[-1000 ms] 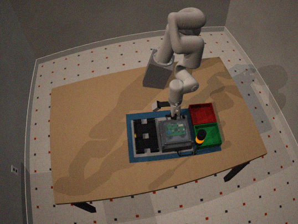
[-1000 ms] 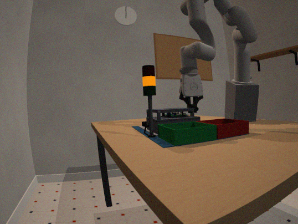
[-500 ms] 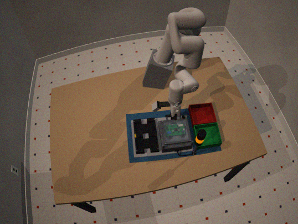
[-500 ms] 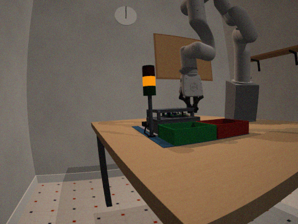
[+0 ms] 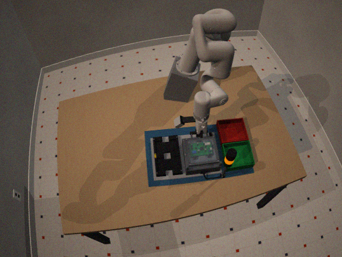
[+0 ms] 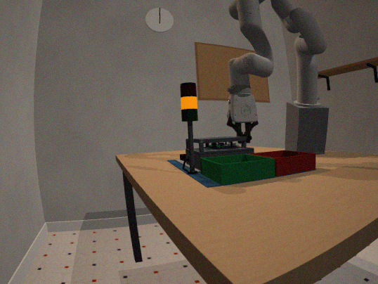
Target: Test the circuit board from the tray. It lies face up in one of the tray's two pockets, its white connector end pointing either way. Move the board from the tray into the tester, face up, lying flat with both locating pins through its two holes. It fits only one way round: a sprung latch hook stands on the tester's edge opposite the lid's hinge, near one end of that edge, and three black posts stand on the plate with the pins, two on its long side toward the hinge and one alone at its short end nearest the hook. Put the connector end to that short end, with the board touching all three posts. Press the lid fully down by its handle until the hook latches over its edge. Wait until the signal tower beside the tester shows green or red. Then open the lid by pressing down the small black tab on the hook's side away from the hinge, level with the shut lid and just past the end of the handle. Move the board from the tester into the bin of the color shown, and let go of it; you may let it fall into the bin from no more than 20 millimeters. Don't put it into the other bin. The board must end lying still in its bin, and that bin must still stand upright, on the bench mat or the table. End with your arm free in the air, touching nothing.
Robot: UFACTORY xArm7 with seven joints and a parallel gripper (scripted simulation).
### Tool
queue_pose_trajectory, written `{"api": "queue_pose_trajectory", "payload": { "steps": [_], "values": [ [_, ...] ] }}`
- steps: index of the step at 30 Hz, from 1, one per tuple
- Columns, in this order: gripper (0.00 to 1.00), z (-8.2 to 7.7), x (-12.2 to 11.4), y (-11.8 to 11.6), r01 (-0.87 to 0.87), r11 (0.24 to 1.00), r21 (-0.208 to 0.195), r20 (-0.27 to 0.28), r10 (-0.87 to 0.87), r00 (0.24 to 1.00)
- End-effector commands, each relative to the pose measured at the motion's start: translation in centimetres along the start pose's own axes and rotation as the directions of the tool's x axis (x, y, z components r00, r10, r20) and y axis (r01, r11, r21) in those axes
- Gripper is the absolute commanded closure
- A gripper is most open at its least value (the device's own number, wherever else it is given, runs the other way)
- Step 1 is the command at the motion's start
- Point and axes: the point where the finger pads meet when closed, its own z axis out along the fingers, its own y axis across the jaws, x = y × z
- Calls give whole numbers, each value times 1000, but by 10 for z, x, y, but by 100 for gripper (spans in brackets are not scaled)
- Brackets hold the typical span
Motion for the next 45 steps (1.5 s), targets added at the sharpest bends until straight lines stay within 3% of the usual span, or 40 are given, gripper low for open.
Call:
{"api": "queue_pose_trajectory", "payload": {
  "steps": [1, 11, 17, 19, 33, 45],
  "values": [
    [78, -1, 0, -1, 0, 1000, 3, -1, 0, 1000],
    [78, -5, 0, -1, 0, 1000, 3, -1, 0, 1000],
    [78, -26, 0, -1, 0, 1000, 3, -1, 0, 1000],
    [78, -26, 0, -1, 0, 1000, 3, -1, 0, 1000],
    [78, -90, 0, -1, 0, 1000, 3, -1, 0, 1000],
    [78, -101, 0, -1, 0, 1000, 3, -1, 0, 1000]
  ]
}}
